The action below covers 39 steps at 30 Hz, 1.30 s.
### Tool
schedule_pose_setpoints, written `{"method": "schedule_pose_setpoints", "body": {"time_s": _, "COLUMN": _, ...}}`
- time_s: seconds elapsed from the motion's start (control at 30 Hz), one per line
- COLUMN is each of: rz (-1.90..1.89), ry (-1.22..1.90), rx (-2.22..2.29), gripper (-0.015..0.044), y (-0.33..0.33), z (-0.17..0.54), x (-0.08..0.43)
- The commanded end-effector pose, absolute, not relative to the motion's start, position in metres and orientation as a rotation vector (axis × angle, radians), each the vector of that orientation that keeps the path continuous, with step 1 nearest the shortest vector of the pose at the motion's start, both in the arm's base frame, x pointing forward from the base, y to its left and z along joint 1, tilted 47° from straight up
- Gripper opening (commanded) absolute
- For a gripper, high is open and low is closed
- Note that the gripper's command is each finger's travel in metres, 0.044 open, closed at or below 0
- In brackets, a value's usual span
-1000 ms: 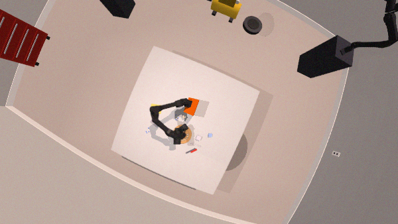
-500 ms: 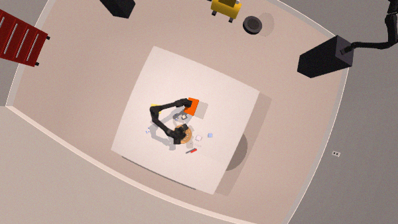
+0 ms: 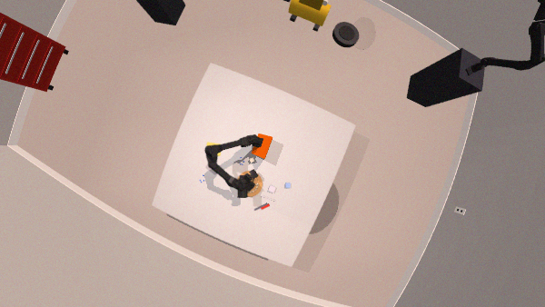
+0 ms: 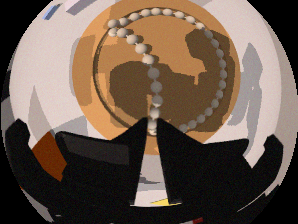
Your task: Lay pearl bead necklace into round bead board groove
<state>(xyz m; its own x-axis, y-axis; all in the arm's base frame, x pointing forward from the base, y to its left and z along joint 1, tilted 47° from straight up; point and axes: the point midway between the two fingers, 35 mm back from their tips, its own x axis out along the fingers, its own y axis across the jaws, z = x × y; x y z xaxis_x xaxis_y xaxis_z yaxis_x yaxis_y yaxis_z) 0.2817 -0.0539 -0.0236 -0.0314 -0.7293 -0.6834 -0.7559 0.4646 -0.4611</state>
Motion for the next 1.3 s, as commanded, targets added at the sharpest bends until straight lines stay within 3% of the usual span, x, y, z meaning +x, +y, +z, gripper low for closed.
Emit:
{"method": "schedule_pose_setpoints", "body": {"time_s": 0.0, "rz": 0.035, "ry": 1.763, "rx": -1.269, "gripper": 0.0, "y": -0.054, "z": -0.023, "x": 0.282}}
{"method": "schedule_pose_setpoints", "body": {"time_s": 1.1, "rz": 0.035, "ry": 1.768, "rx": -1.276, "gripper": 0.0, "y": -0.057, "z": -0.023, "x": 0.268}}
{"method": "schedule_pose_setpoints", "body": {"time_s": 1.27, "rz": 0.036, "ry": 1.762, "rx": -1.273, "gripper": 0.0131, "y": -0.054, "z": -0.021, "x": 0.27}}
